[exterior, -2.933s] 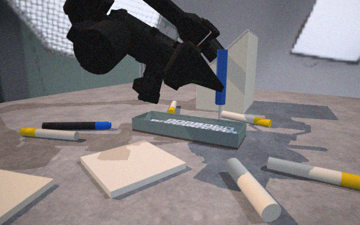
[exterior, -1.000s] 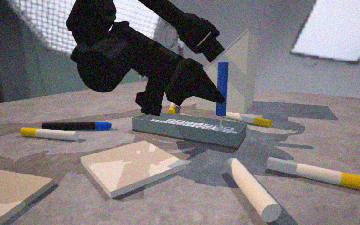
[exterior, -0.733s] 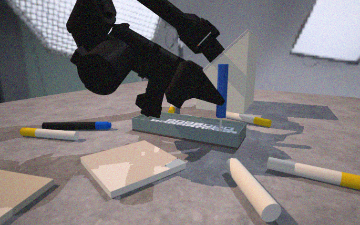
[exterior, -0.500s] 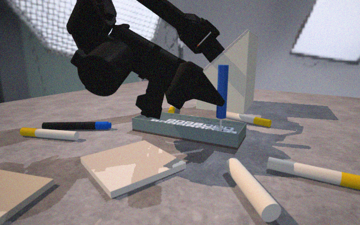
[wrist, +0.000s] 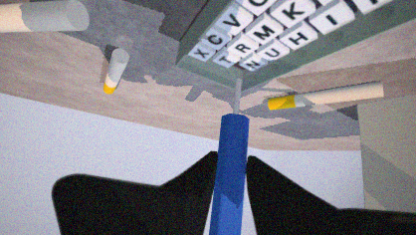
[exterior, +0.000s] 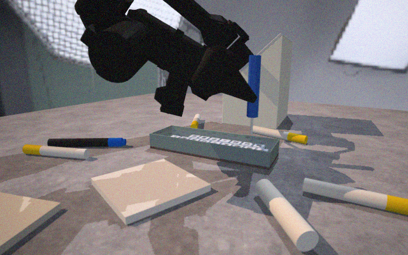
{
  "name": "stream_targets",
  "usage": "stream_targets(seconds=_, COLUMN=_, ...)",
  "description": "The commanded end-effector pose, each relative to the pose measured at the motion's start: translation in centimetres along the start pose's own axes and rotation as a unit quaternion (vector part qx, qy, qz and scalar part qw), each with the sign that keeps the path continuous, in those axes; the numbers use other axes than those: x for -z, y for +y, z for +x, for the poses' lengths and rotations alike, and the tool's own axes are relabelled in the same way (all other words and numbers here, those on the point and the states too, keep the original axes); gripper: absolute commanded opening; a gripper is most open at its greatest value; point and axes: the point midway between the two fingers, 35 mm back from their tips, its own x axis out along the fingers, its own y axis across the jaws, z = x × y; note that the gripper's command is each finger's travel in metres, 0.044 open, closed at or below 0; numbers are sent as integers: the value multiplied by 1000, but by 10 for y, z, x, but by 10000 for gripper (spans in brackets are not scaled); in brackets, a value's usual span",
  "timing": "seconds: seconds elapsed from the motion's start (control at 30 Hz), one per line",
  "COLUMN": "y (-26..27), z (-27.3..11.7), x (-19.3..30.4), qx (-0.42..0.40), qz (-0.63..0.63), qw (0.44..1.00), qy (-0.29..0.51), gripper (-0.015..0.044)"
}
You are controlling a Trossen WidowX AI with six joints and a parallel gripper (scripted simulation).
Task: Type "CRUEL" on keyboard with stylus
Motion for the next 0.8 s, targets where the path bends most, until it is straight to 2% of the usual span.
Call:
stream_targets(seconds=0.0, y=0, z=-7, x=9, qx=-4, qz=3, qw=1000, qy=1, gripper=81)
stream_targets(seconds=0.17, y=0, z=-5, x=6, qx=-2, qz=-1, qw=1000, qy=-1, gripper=84)
stream_targets(seconds=0.27, y=0, z=-5, x=6, qx=-2, qz=-1, qw=1000, qy=-1, gripper=64)
stream_targets(seconds=0.37, y=-3, z=-5, x=7, qx=-2, qz=0, qw=1000, qy=-1, gripper=0)
stream_targets(seconds=0.77, y=-23, z=-2, x=6, qx=-3, qz=3, qw=1000, qy=1, gripper=0)
